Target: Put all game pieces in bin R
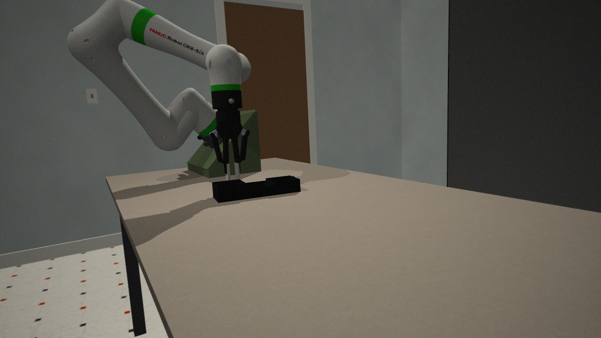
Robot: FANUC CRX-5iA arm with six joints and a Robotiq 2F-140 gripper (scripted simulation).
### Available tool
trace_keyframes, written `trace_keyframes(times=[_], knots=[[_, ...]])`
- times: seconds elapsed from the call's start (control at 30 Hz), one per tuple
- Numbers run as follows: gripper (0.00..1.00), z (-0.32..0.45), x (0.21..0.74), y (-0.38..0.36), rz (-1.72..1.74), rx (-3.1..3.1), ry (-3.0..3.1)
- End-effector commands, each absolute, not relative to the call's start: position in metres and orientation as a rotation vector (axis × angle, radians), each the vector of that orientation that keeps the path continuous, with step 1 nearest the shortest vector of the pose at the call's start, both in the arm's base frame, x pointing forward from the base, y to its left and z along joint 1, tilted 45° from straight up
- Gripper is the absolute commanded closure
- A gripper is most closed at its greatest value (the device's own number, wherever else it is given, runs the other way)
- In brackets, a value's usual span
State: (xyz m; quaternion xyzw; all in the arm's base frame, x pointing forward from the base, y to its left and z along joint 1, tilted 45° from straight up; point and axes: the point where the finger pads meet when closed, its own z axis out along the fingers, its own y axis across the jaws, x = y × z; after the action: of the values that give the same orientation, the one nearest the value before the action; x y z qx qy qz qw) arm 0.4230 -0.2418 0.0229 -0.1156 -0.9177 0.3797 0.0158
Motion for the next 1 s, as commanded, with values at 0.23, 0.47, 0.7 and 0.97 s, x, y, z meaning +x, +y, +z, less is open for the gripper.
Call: trace_keyframes(times=[0.23, 0.47, 0.7, 0.97], knots=[[0.87, 0.045, 0.427, -0.220, 1.181, -0.360, -2.854], [0.87, 0.050, 0.427, -0.216, 1.181, -0.360, -2.854], [0.87, 0.050, 0.427, -0.216, 1.181, -0.360, -2.854], [0.87, 0.054, 0.428, -0.211, 1.181, -0.360, -2.854]])
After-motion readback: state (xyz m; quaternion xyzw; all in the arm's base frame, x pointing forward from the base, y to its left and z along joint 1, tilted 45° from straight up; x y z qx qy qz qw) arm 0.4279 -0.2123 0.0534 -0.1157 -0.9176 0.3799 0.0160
